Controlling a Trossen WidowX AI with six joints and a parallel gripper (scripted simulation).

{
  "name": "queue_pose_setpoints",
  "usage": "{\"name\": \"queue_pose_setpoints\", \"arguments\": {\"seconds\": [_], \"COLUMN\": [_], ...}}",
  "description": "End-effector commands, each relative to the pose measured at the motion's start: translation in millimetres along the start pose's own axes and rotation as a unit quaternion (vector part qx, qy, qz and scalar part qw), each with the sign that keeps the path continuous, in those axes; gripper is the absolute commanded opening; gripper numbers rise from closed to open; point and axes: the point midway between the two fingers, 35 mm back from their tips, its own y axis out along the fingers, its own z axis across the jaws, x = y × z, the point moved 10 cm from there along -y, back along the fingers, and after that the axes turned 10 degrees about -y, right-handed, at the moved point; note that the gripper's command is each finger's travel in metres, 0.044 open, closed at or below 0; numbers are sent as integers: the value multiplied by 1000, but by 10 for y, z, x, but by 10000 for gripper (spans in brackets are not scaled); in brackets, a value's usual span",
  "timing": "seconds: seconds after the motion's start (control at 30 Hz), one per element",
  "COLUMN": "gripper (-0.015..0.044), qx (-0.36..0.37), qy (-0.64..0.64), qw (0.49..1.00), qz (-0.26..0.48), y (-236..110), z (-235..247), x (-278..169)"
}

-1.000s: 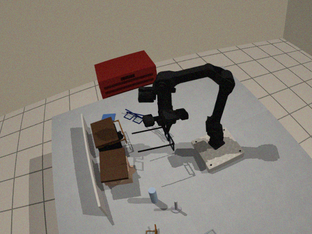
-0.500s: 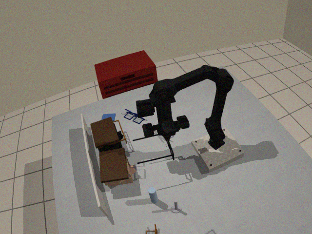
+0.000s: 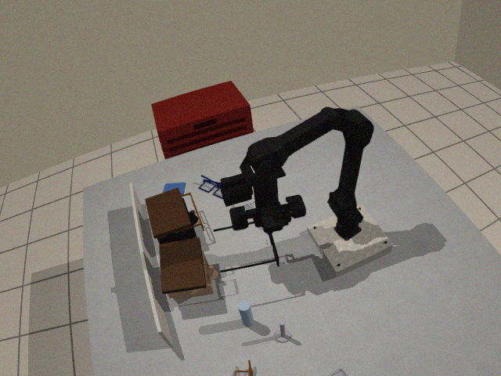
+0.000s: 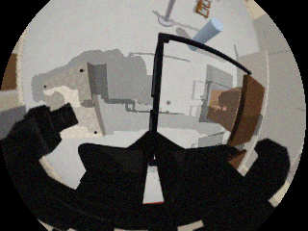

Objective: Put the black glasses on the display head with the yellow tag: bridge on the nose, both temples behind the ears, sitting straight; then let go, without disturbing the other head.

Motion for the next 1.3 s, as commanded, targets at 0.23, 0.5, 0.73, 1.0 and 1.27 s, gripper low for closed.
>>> {"name": "queue_pose_setpoints", "arguments": {"seconds": [0.23, 0.5, 0.73, 1.0, 1.27], "gripper": [0, 0, 0, 0, 0], "qx": [-8, -3, -1, -1, -1], "qy": [3, 3, 3, 3, 3], "qw": [1000, 1000, 1000, 1000, 1000], "qz": [-6, -12, -7, -5, -5], "y": [126, 217, 283, 363, 444], "z": [20, 14, 10, 6, 5], "x": [-4, -14, -3, 13, 19]}}
